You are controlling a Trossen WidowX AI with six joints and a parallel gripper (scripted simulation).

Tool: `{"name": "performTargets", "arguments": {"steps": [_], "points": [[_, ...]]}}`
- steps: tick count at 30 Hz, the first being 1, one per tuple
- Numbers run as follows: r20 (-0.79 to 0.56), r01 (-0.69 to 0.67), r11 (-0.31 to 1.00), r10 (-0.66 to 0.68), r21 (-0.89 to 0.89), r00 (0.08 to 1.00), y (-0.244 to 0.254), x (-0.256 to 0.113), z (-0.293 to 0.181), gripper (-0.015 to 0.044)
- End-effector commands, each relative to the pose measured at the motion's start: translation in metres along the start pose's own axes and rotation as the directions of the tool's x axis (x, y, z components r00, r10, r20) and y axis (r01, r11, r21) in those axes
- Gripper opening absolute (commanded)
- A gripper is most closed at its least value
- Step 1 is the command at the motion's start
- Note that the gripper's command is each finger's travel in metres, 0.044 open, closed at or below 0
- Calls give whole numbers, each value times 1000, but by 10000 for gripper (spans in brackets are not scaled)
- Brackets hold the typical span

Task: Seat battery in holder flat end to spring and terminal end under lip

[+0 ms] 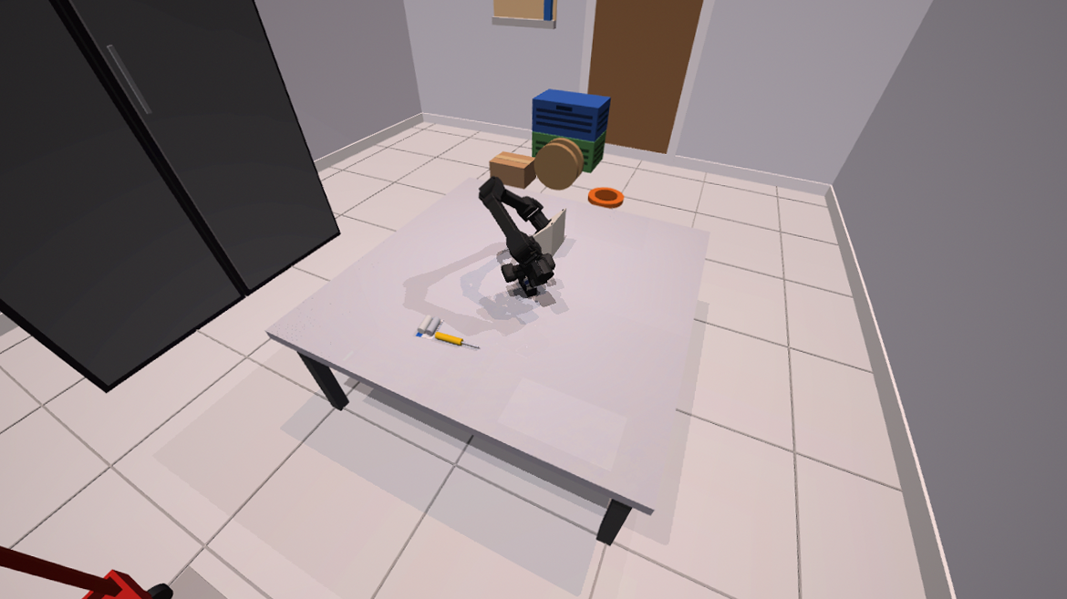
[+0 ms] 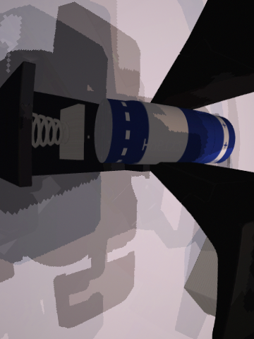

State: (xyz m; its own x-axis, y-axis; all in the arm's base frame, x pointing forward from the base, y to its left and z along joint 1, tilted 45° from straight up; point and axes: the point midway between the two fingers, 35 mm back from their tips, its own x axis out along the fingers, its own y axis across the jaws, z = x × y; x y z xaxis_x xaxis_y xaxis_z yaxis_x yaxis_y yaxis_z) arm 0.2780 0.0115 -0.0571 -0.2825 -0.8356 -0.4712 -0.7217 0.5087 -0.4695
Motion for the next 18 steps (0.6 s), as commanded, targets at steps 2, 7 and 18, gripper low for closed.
{"name": "performTargets", "arguments": {"steps": [2, 7, 18], "points": [[-40, 3, 1000, -3, 3, 999, 0, 3, 3, 88], [-72, 3, 1000, -3, 4, 997, 0, 5, 5, 88], [-120, 4, 1000, -4, 5, 993, 0, 8, 8, 88]]}}
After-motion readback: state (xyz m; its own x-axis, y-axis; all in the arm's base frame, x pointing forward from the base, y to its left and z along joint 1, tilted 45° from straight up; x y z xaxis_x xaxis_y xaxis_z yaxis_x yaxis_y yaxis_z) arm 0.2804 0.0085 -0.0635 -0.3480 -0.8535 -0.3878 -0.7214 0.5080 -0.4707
